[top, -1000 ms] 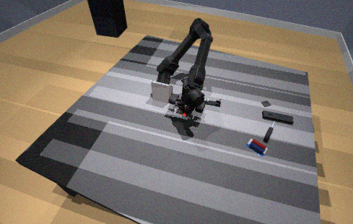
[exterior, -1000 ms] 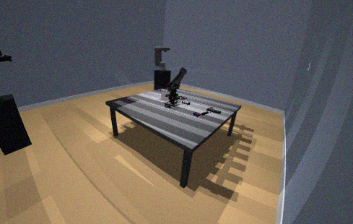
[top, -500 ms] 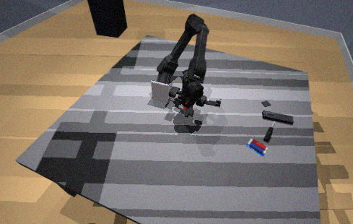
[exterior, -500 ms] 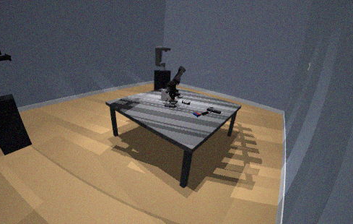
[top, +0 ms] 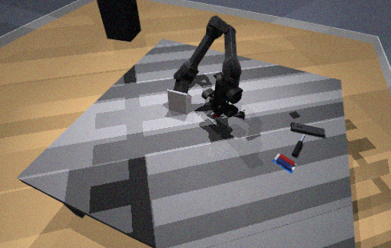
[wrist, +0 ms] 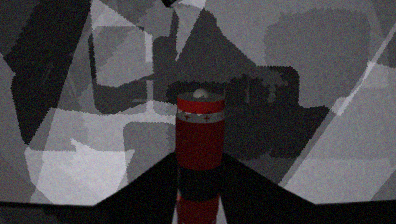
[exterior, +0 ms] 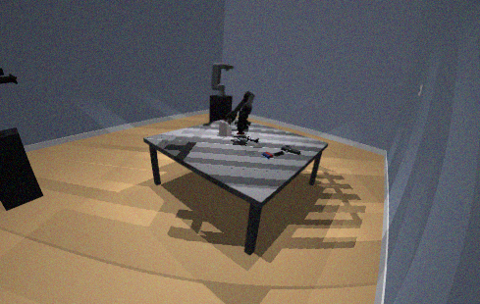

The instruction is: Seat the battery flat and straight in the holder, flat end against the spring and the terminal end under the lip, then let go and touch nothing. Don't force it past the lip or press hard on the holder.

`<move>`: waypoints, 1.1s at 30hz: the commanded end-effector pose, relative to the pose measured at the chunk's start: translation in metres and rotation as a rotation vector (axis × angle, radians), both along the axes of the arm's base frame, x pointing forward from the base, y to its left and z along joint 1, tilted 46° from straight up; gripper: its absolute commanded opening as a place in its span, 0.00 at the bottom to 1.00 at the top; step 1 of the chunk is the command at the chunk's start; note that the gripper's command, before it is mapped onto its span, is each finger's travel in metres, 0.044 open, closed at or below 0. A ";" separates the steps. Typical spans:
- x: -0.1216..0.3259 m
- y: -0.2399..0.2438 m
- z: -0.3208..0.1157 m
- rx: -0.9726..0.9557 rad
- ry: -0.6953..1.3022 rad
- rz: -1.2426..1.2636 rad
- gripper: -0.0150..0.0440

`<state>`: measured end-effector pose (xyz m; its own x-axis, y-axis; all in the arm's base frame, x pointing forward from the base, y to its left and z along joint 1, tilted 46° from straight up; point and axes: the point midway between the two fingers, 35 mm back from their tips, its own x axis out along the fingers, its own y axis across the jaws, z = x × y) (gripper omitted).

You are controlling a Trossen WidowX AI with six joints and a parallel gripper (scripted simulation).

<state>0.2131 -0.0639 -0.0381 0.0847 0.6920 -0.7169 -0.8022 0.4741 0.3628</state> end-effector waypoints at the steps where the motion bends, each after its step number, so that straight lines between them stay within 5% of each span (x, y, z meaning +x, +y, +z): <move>1: 0.019 0.005 0.014 0.014 0.113 -0.125 0.37; 23: 0.080 0.051 0.083 0.079 0.627 -0.659 0.37; 33: 0.082 0.053 0.083 0.081 0.638 -0.683 0.37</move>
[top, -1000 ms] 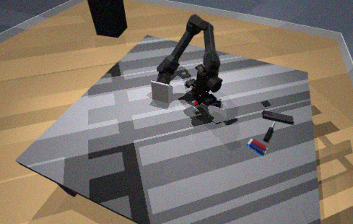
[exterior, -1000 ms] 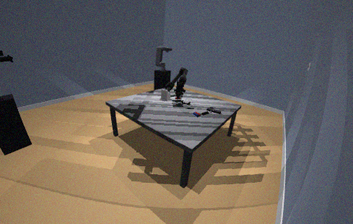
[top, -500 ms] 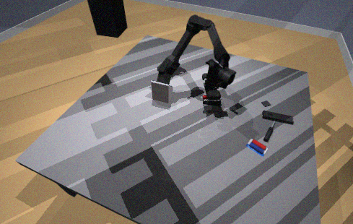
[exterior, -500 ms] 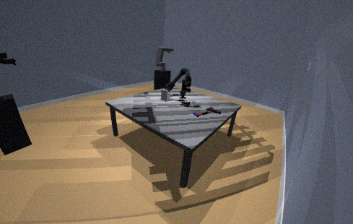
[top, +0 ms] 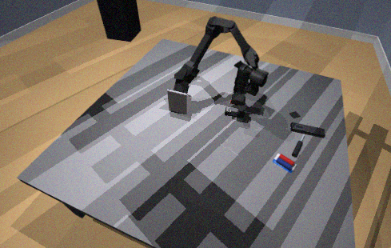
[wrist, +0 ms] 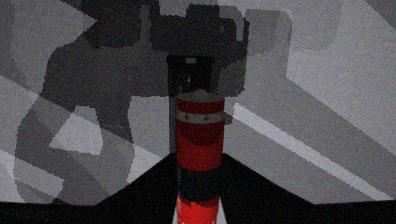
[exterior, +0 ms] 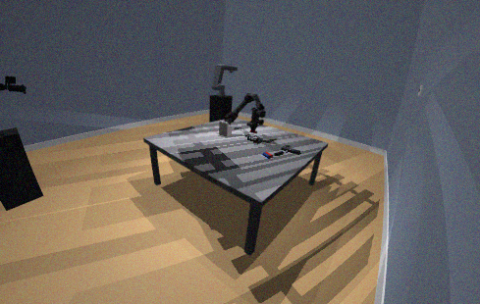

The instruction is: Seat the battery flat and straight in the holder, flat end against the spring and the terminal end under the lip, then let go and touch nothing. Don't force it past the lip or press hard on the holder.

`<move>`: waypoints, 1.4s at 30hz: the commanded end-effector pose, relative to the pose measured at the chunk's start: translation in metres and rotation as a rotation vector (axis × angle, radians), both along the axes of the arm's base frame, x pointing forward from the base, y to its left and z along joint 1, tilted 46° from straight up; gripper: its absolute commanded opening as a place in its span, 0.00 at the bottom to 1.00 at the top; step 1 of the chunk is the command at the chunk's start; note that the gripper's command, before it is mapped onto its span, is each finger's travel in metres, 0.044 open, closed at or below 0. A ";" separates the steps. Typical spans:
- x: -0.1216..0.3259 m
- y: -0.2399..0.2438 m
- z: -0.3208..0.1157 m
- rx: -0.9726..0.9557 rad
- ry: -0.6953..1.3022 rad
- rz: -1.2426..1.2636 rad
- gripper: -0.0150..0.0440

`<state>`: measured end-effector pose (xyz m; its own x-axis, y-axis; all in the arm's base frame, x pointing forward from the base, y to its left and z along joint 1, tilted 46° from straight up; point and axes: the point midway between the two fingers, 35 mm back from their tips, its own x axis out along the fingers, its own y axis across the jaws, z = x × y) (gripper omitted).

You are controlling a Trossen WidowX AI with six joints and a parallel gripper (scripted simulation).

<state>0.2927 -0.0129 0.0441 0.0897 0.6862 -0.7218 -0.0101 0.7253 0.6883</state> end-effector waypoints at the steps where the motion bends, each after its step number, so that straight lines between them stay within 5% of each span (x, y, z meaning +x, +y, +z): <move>1: 0.003 0.003 0.000 0.001 -0.003 -0.022 0.37; 42: 0.010 0.034 -0.033 -0.040 -0.231 -0.253 0.37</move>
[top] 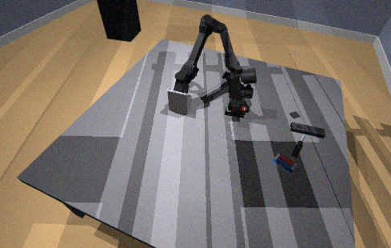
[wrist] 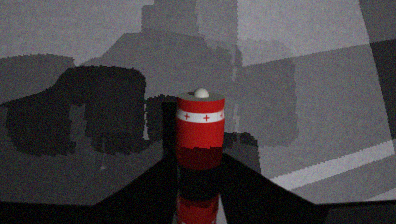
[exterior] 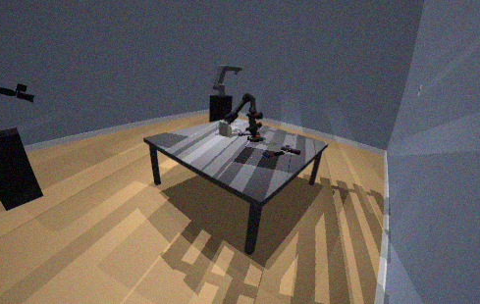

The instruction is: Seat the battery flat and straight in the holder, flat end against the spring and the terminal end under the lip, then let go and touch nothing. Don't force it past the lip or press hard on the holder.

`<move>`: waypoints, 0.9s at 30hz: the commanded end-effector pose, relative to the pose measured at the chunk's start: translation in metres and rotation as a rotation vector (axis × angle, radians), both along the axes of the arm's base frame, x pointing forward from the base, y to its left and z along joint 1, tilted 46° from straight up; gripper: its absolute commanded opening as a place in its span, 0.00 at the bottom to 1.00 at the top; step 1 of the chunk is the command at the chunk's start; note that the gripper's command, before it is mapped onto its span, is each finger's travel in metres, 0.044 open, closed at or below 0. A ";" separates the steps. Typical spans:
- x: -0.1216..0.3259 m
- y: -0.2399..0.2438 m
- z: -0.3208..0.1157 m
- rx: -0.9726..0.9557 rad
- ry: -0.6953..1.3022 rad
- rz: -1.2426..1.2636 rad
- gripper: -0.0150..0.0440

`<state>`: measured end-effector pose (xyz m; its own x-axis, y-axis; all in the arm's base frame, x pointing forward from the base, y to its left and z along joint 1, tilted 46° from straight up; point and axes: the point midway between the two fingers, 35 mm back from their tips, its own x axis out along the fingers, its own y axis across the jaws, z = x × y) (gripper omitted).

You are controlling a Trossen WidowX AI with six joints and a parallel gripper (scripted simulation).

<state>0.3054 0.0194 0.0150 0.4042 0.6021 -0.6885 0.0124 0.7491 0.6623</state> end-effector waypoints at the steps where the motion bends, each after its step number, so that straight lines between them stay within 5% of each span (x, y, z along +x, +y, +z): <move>1: -0.003 0.002 -0.004 -0.004 -0.009 -0.021 0.37; 27: -0.009 0.010 -0.009 -0.005 -0.108 -0.128 0.37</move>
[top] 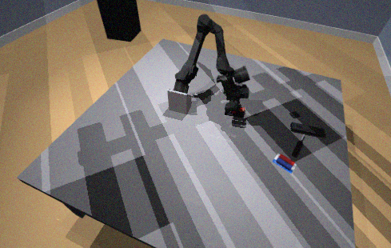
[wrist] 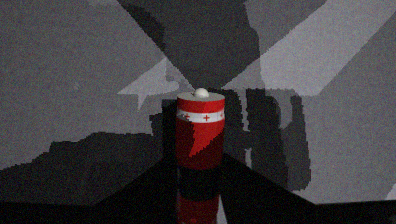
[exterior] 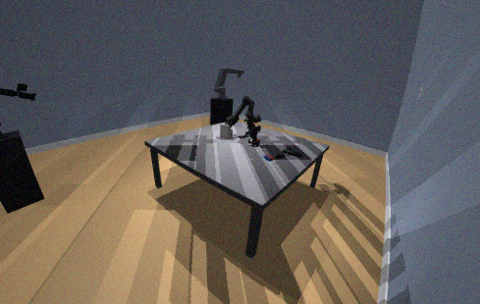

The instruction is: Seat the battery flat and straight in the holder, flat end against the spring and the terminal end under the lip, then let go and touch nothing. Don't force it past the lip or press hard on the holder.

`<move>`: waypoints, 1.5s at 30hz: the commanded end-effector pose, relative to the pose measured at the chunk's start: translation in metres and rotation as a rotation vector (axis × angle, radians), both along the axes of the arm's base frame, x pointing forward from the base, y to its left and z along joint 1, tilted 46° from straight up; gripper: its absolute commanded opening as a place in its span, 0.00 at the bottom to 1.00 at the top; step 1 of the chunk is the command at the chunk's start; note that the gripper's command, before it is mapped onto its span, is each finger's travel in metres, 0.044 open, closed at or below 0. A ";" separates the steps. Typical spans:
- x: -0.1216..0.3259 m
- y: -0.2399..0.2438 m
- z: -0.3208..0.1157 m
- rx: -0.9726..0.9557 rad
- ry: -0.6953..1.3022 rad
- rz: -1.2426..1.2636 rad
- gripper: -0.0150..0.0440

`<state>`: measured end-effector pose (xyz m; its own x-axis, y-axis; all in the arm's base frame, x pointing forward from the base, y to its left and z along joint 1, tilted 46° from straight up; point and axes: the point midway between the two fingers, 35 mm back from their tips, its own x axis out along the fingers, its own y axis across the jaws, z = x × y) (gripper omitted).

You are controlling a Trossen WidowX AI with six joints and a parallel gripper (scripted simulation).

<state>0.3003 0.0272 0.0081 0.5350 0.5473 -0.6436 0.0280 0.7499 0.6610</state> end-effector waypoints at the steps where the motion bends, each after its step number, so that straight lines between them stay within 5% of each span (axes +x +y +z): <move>1: -0.004 0.002 -0.002 0.001 -0.011 -0.022 0.37; 45: -0.027 0.007 -0.005 0.000 -0.019 -0.036 0.37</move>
<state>0.2802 0.0325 0.0071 0.5821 0.5244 -0.6214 0.0310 0.7494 0.6614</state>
